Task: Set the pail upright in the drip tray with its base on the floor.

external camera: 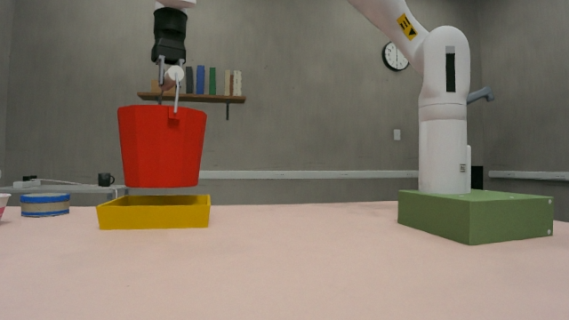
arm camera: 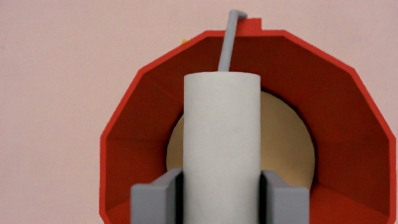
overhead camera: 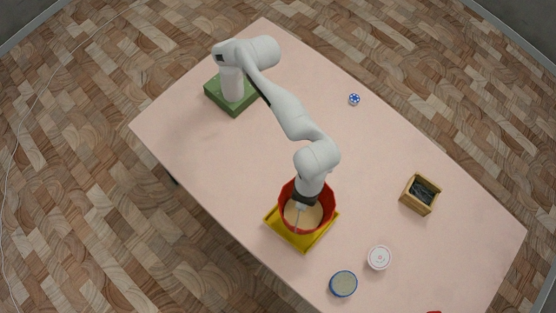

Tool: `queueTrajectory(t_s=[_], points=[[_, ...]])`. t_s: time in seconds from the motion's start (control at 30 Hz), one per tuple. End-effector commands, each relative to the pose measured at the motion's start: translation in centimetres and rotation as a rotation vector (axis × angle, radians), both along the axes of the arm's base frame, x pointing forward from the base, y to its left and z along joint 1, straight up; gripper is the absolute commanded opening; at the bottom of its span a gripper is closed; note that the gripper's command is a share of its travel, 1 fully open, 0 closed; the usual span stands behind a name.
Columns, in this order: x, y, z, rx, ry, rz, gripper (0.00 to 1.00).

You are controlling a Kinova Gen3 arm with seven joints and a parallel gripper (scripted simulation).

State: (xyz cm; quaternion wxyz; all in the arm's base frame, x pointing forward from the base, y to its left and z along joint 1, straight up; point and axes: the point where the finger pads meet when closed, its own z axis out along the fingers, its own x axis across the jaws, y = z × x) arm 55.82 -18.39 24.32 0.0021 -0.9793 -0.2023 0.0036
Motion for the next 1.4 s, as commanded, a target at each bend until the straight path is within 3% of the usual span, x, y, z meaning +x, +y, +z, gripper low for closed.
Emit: queueTrajectory(t_s=[0.0, 1.37], points=[[0.0, 0.0, 0.0, -0.001, -0.003, 0.000, 0.00], [0.0, 0.0, -4.4, -0.001, -0.003, 0.000, 0.00]])
